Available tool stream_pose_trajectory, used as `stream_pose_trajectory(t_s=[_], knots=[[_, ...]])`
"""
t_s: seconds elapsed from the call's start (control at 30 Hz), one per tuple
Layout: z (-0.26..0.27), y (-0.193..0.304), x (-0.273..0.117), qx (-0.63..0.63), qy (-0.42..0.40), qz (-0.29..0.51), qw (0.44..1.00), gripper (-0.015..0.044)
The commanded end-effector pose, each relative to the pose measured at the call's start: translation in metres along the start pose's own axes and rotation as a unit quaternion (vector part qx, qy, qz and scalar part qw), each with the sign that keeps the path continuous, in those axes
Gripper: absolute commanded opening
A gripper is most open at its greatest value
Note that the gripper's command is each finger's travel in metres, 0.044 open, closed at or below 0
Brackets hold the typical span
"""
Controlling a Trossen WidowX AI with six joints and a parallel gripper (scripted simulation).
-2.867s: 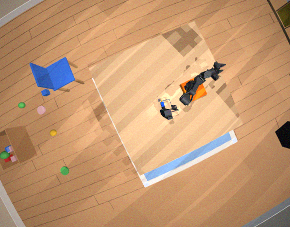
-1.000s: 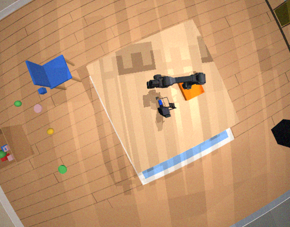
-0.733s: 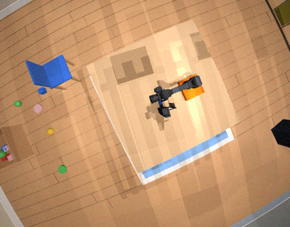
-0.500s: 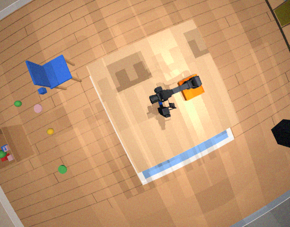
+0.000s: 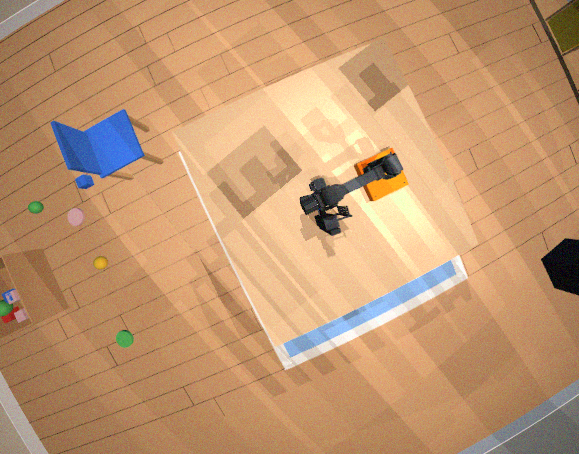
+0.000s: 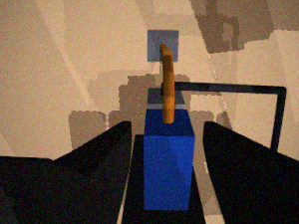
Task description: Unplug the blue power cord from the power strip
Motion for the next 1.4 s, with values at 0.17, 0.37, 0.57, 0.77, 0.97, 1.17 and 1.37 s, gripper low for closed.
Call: stream_pose_trajectory(t_s=[0.17, 0.37, 0.57, 0.77, 0.97, 1.17, 1.37], knots=[[0.002, 0.014, 0.003, 0.002, 0.006, 0.001, 1.000, 0.0160], [0.002, 0.016, 0.004, 0.002, 0.006, 0.002, 1.000, 0.0160], [0.002, 0.017, 0.012, 0.002, 0.006, 0.002, 1.000, 0.0160], [0.002, 0.017, 0.015, 0.002, 0.006, 0.002, 1.000, 0.0160], [0.002, 0.017, 0.015, 0.002, 0.006, 0.002, 1.000, 0.0160], [0.002, 0.017, 0.015, 0.002, 0.006, 0.002, 1.000, 0.0160], [0.002, 0.017, 0.015, 0.002, 0.006, 0.002, 1.000, 0.0160]])
Point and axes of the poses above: the point midway between the two fingers, 35 mm back from their tips, its own x axis out along the fingers, its own z axis across the jaws, y = z × x, the point moved 9 cm from there along -x, back along the fingers, and after that the axes turned 6 degrees about -x, right-handed, at the moved point
